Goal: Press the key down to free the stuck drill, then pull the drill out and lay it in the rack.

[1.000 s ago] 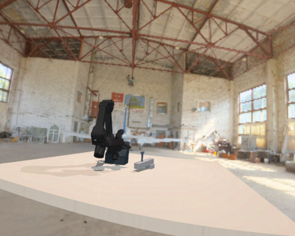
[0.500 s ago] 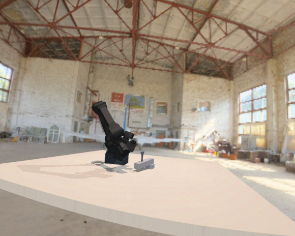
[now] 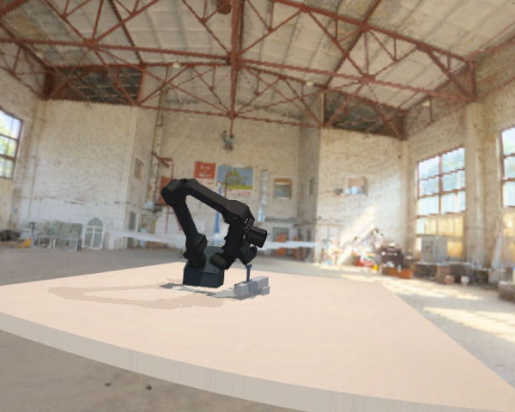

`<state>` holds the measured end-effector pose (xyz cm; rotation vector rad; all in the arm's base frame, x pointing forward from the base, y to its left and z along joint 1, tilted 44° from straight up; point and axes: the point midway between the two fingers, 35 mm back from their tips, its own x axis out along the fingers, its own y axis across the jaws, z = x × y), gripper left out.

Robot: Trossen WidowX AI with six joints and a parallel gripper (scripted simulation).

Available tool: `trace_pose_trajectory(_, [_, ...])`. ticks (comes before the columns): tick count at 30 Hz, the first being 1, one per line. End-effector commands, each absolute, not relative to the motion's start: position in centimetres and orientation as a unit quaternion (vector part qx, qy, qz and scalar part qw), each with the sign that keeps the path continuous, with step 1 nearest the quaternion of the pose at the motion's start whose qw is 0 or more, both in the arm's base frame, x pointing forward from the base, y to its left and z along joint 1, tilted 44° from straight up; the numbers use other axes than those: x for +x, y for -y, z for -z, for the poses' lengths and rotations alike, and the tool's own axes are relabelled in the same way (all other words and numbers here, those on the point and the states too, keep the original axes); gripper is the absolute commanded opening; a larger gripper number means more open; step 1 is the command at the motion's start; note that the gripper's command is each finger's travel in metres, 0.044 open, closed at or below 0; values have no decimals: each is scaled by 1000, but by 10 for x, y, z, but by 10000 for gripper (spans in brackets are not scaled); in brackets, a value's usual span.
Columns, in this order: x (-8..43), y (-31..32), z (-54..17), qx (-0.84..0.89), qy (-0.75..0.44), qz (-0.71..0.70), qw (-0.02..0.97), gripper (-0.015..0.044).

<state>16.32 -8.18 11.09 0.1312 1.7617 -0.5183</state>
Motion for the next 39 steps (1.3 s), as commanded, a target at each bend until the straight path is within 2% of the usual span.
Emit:
trace_pose_trajectory(1, [228,64,-135,-91,-630,386,668,0])
trace_pose_trajectory(5, [240,55,-142,-110,-590,405,690,0])
trace_pose_trajectory(39, [241,66,-130,-110,-590,405,690,0])
